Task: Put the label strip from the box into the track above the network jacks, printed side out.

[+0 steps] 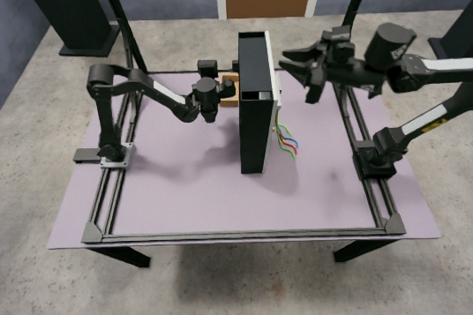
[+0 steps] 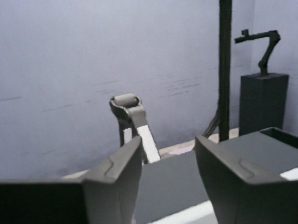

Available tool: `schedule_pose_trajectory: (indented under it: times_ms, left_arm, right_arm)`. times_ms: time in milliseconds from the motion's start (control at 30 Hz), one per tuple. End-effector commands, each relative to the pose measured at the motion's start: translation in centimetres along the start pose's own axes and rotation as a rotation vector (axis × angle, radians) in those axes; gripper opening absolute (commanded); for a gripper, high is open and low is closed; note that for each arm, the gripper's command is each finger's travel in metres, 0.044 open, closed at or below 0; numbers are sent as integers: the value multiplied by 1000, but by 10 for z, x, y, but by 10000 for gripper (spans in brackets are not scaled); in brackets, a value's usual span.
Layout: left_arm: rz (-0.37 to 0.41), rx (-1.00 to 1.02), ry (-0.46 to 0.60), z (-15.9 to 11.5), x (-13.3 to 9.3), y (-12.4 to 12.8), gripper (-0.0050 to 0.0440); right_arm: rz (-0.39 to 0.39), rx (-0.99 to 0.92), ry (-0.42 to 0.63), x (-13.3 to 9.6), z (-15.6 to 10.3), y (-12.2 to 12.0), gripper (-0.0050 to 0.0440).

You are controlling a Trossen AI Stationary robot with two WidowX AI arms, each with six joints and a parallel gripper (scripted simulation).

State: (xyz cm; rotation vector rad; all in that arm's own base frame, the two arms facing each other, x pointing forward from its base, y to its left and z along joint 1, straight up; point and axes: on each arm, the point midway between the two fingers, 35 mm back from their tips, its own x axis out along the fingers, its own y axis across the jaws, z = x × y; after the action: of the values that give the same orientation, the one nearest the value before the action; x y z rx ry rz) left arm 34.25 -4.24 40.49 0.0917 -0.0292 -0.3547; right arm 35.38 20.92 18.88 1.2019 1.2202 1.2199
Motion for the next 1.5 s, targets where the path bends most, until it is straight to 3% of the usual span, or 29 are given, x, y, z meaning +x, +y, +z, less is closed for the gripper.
schedule_pose_trajectory:
  times_ms: [0,633,1067,1200,1467]
  left_arm:
    - [-10,16,-30,12,13,-12,160]
    - [-81,24,-47,10,67,-83,160]
    - [-142,28,-61,5,95,-167,160]
    - [-151,28,-63,4,97,-181,160]
    - [-189,29,-70,-1,100,-240,160]
  right_arm:
    - [4,-23,-4,0,2,9,-50]
    - [4,-23,-4,0,2,9,-50]
    - [4,-23,-4,0,2,9,-50]
    - [4,-23,-4,0,2,9,-50]
    - [4,-23,-4,0,2,9,-50]
